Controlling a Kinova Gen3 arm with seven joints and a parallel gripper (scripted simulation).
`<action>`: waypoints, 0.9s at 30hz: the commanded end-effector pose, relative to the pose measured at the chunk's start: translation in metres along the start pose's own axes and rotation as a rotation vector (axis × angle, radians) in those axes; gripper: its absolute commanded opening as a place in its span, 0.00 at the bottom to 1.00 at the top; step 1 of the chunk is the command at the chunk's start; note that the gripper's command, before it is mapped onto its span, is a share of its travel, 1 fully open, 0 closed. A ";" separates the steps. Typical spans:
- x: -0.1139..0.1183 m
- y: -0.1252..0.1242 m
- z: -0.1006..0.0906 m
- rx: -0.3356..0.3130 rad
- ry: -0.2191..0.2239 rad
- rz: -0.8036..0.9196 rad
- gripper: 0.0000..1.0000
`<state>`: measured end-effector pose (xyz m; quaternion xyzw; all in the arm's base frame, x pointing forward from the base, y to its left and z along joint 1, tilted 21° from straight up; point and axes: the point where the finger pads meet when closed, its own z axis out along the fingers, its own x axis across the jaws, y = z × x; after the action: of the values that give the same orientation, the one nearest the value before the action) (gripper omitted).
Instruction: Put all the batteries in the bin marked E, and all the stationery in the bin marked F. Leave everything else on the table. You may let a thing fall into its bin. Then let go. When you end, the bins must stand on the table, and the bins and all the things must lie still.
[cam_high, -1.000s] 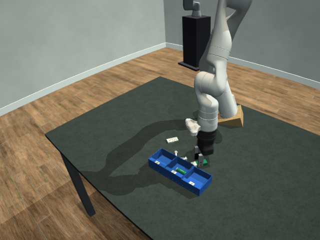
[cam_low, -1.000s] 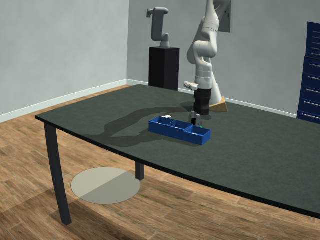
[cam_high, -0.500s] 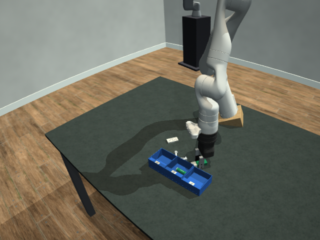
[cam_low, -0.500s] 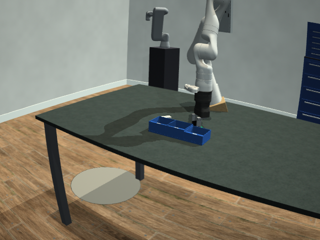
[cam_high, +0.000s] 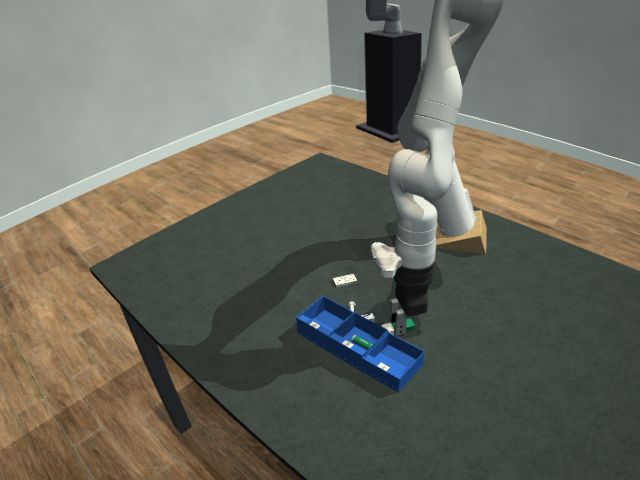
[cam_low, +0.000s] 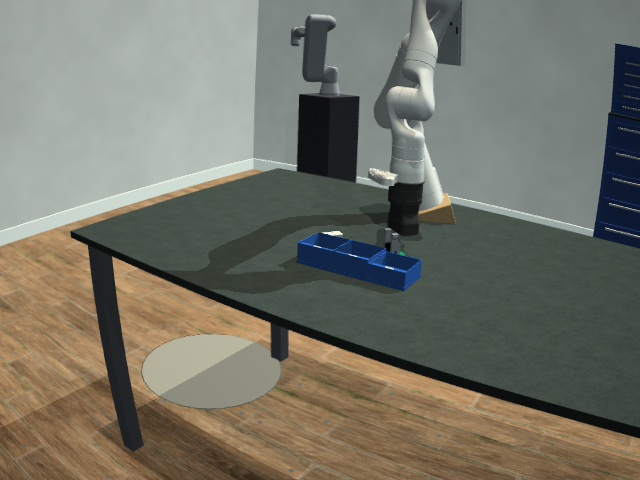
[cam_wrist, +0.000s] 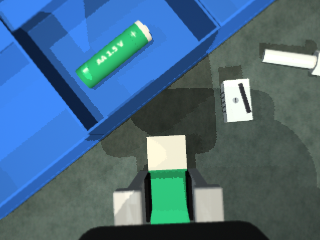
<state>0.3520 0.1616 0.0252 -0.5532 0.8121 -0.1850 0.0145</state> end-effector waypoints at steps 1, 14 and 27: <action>0.001 -0.001 0.000 0.000 -0.001 0.000 0.45; 0.001 -0.001 0.000 0.000 -0.001 0.000 0.45; 0.004 0.000 -0.004 -0.002 0.004 0.000 0.45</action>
<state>0.3520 0.1615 0.0256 -0.5530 0.8123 -0.1850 0.0147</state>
